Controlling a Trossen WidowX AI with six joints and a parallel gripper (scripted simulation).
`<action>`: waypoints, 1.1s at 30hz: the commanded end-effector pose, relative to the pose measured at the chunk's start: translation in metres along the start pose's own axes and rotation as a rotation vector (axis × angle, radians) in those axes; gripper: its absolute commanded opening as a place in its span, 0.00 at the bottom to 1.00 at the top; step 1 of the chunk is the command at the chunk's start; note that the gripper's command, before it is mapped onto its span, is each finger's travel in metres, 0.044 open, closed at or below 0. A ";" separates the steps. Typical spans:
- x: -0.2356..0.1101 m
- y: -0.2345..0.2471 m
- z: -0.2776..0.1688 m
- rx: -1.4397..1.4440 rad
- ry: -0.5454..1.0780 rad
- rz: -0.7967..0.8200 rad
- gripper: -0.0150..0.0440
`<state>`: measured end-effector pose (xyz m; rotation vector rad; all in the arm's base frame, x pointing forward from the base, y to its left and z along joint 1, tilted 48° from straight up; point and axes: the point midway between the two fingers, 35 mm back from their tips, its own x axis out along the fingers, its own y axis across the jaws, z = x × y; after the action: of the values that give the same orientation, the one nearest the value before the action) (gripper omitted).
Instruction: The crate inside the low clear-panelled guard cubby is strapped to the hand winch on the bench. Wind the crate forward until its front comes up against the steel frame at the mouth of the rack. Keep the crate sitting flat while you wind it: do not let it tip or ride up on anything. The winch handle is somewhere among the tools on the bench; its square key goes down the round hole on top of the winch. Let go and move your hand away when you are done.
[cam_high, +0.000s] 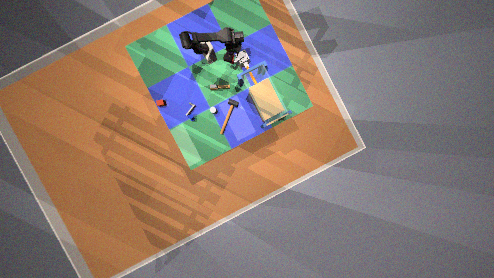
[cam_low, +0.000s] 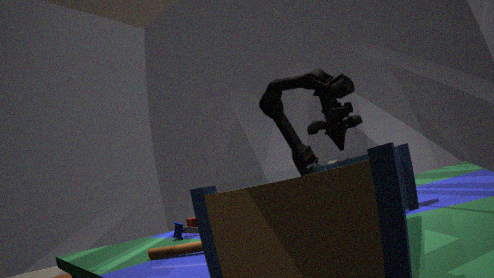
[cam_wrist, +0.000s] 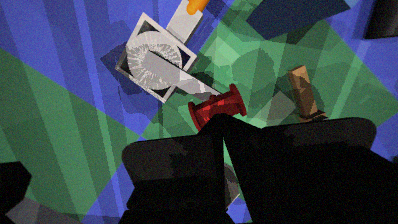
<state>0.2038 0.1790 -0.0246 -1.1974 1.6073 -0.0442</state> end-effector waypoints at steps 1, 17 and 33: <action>0.000 0.001 0.000 0.003 0.060 0.002 0.25; 0.000 0.001 0.000 0.003 0.060 0.002 0.25; -0.003 0.001 -0.003 1.160 0.054 -0.033 0.88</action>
<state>0.2039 0.1806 -0.0235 -0.7354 1.4702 -0.5425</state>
